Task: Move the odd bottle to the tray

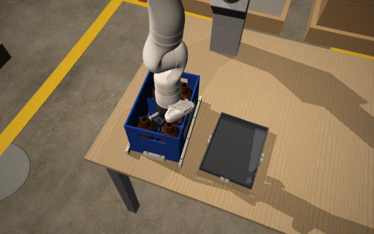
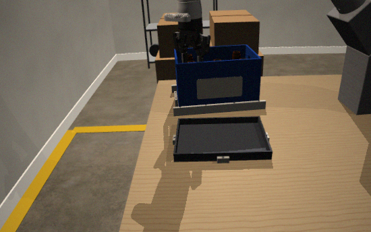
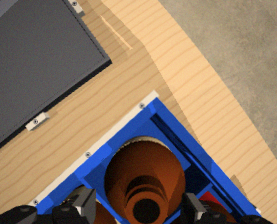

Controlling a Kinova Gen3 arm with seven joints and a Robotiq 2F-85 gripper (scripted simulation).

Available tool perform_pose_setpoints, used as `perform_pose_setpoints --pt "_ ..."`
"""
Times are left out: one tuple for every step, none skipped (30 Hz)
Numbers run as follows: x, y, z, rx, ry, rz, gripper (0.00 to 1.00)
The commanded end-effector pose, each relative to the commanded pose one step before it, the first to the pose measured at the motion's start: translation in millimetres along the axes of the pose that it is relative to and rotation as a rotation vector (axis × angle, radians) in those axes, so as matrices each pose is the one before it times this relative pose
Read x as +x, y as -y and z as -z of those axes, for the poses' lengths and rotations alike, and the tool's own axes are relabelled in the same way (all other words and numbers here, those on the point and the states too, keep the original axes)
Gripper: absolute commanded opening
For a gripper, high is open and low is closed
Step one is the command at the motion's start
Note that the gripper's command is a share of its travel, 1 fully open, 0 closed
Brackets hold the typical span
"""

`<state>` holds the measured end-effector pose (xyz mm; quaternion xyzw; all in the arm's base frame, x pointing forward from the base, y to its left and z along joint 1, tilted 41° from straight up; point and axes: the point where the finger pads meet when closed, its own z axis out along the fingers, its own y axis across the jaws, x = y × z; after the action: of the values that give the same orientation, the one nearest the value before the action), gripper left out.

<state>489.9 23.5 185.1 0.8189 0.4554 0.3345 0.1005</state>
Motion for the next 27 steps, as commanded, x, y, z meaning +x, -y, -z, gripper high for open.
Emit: perform_pose_setpoints --pt "0.09 -4.79 8.59 -0.01011 -0.00382 -0.00479 0.64" --pt "0.00 0.00 2.19 0.00000 -0.00001 -0.00001 0.64" --pt "0.00 0.00 2.23 0.00000 -0.00001 -0.00001 0.64" --pt "0.00 0.00 2.28 -0.00001 0.00002 0.00001 0.64" --pt "0.01 0.00 2.25 0.00001 -0.00003 -0.00003 0.64" --pt "-0.01 0.00 2.31 -0.00002 0.00004 0.00003 0.64" --pt "0.01 0.00 2.22 0.00003 -0.00005 -0.00004 0.64" --pt "-0.01 0.00 2.29 -0.00004 0.00007 0.00006 0.64" --pt "0.00 0.00 0.00 0.00000 0.00000 0.00000 0.64" --pt "0.00 0.00 0.00 0.00000 0.00000 0.00000 0.64" --pt "0.01 0.00 2.14 0.00004 -0.00008 -0.00007 0.64" --pt "-0.01 0.00 2.22 -0.00004 0.00007 0.00007 0.64" --pt "0.01 0.00 2.06 0.00004 -0.00008 -0.00007 0.64" --pt "0.00 0.00 2.09 -0.00002 0.00003 0.00003 0.64" --pt "0.00 0.00 2.01 0.00001 -0.00001 -0.00001 0.64" --pt "0.00 0.00 1.94 0.00001 -0.00003 -0.00003 0.64" --pt "-0.01 0.00 1.96 -0.00005 0.00009 0.00008 0.64" --pt "0.01 0.00 1.79 0.00005 -0.00010 -0.00009 0.64" --pt "0.00 0.00 1.81 -0.00002 0.00003 0.00003 0.64" --pt "0.00 0.00 1.76 -0.00001 0.00003 0.00002 0.64" --pt "0.01 0.00 1.66 0.00003 -0.00006 -0.00006 0.64" --pt "0.00 0.00 1.67 -0.00003 0.00005 0.00005 0.64" --pt "0.00 0.00 1.59 0.00000 0.00001 0.00000 0.64" --pt "0.00 0.00 1.51 0.00003 -0.00006 -0.00006 0.64" --pt "0.00 0.00 1.51 -0.00002 0.00003 0.00004 0.64" --pt "0.00 0.00 0.00 0.00000 0.00000 0.00000 0.64" --pt "0.00 0.00 0.00 0.00000 0.00000 0.00000 0.64"
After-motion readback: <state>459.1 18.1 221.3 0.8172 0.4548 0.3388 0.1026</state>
